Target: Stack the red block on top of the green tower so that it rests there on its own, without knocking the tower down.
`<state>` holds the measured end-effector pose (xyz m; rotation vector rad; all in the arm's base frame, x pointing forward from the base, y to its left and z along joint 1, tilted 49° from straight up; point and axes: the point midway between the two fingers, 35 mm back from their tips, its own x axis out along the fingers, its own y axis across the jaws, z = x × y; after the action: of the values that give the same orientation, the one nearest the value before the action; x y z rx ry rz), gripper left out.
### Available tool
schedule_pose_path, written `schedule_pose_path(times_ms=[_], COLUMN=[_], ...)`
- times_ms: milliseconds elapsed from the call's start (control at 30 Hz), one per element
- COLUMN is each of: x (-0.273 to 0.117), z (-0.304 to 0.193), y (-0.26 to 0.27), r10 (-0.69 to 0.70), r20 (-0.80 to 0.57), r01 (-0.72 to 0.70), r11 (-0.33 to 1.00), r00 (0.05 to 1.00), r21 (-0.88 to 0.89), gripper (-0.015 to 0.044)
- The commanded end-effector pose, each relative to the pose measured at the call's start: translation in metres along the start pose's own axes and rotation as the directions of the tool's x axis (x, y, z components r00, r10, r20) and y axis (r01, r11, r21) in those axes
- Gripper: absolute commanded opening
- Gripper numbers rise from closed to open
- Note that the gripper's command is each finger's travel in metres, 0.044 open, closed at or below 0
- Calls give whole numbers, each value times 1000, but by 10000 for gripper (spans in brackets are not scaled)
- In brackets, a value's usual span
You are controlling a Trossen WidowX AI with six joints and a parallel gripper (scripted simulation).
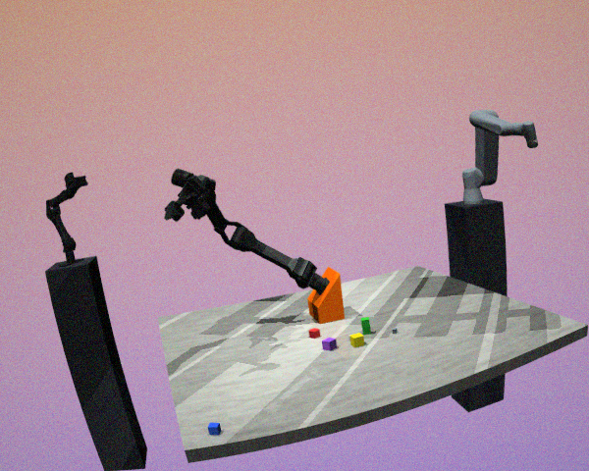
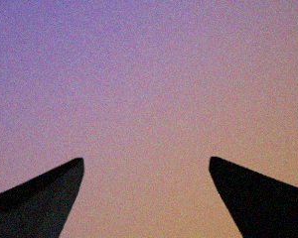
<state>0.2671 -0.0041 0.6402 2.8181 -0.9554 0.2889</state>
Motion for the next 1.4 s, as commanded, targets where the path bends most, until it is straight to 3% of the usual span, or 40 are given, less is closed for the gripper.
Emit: schedule_pose_path(times_ms=[0, 133, 267, 467, 633, 833, 1033, 1200, 1367], x=[0, 6, 12, 16, 15, 9, -5, -21, -42], z=[1, 30, 68, 131, 186, 255, 322, 376, 426], y=[-1, -27, -54, -83, -99, -107, -103, -90, -71], r10=[-2, -32, -61, -82, -81, -54, 0, 66, 147], r20=[2, 51, 118, 231, 332, 456, 573, 660, 732], r01=[2, 46, 120, 244, 332, 375, 311, 167, -52], r11=[1000, 954, 796, 398, -10, -487, -840, -982, -969], r00=[1000, 998, 991, 970, 940, 889, 819, 748, 665], r21=[-14, -295, -594, -884, -943, -789, -445, -91, 242], gripper=[426, 440, 440, 440, 440, 440, 440, 440, 440])
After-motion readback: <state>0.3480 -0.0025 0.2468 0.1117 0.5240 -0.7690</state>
